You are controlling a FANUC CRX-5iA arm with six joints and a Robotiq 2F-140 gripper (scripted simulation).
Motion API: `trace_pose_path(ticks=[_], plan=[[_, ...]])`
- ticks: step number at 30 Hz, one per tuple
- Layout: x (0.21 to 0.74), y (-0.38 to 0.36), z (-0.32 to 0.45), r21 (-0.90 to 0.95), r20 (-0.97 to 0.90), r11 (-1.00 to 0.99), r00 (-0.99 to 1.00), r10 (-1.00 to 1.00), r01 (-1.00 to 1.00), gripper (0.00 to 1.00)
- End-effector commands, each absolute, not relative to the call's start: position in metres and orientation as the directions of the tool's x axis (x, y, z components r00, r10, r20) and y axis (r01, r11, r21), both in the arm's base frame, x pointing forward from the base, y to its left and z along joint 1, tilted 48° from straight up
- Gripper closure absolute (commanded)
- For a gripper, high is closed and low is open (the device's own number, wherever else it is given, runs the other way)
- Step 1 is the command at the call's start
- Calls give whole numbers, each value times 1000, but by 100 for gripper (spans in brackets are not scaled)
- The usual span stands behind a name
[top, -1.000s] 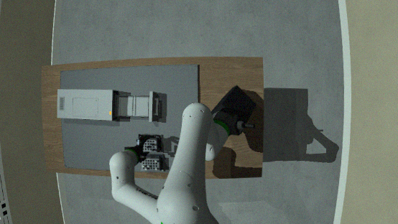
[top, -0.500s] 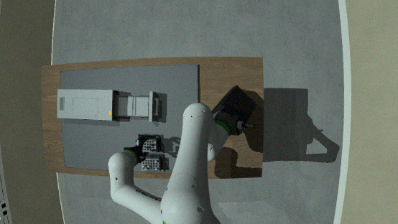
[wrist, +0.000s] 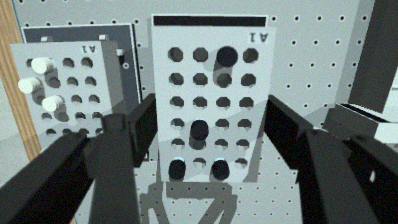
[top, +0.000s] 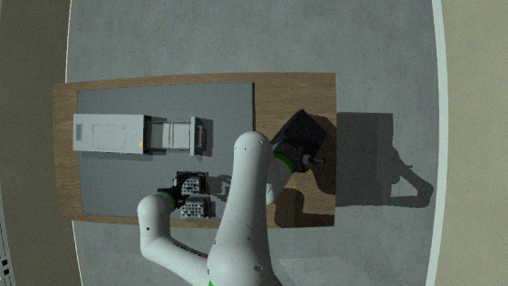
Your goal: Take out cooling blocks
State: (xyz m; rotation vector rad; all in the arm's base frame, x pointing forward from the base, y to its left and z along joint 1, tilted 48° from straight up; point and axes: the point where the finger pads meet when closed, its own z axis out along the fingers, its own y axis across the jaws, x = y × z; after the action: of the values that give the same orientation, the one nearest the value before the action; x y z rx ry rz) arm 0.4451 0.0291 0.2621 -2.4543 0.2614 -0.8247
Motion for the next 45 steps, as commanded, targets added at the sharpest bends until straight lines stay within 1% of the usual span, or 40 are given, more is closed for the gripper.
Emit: trace_pose_path(ticks=[1,45], plan=[[445,28,263,-543,505,-840,794,-339,-13,90],[454,35,253,-543,505,-840,794,-339,-13,90]])
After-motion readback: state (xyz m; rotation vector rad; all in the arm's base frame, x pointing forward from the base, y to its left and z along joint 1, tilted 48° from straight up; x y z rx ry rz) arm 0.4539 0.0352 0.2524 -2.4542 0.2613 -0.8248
